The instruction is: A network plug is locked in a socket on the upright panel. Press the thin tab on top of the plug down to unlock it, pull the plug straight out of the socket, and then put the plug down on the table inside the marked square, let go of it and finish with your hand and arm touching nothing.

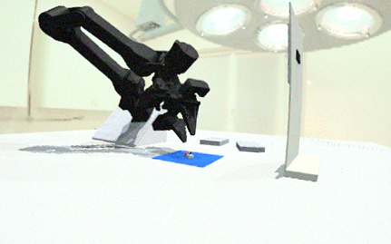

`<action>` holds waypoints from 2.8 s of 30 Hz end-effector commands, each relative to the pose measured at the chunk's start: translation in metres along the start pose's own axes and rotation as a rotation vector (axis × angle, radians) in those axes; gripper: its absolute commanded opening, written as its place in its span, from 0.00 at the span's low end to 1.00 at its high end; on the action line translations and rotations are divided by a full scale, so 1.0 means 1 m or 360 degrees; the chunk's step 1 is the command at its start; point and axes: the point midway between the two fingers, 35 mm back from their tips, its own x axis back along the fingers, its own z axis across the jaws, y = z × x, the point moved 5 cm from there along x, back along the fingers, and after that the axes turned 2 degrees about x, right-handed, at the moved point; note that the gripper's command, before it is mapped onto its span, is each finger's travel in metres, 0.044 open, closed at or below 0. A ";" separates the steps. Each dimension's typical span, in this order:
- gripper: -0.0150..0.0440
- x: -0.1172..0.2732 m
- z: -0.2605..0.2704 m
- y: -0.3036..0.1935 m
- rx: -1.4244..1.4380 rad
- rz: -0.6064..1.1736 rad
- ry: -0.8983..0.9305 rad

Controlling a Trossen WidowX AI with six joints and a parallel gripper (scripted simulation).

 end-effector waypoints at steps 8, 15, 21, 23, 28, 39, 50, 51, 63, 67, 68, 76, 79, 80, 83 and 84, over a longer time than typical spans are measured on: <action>0.52 0.006 0.006 -0.003 -0.0010 0.0008 -0.0009; 0.52 0.010 0.009 -0.004 -0.0012 0.0014 -0.0018; 0.52 0.014 0.011 -0.005 -0.0013 0.0019 -0.0025; 0.52 0.015 0.012 -0.006 -0.0013 0.0020 -0.0027; 0.52 0.018 0.014 -0.006 -0.0014 0.0022 -0.0031; 0.52 0.026 0.019 -0.007 -0.0014 0.0024 -0.0038; 0.52 0.034 0.023 -0.007 -0.0013 0.0022 -0.0039; 0.52 0.035 0.024 -0.007 -0.0013 0.0022 -0.0039; 0.52 0.044 0.029 -0.006 -0.0011 0.0016 -0.0034; 0.52 0.047 0.031 -0.005 -0.0010 0.0013 -0.0031; 0.52 0.048 0.031 -0.005 -0.0010 0.0013 -0.0030; 0.52 0.055 0.035 -0.003 -0.0008 0.0007 -0.0022; 0.52 0.057 0.036 -0.003 -0.0007 0.0004 -0.0018; 0.52 0.058 0.037 -0.002 -0.0007 0.0004 -0.0016; 0.52 0.061 0.038 -0.002 -0.0006 0.0001 -0.0012; 0.52 0.062 0.039 -0.001 -0.0006 0.0000 -0.0010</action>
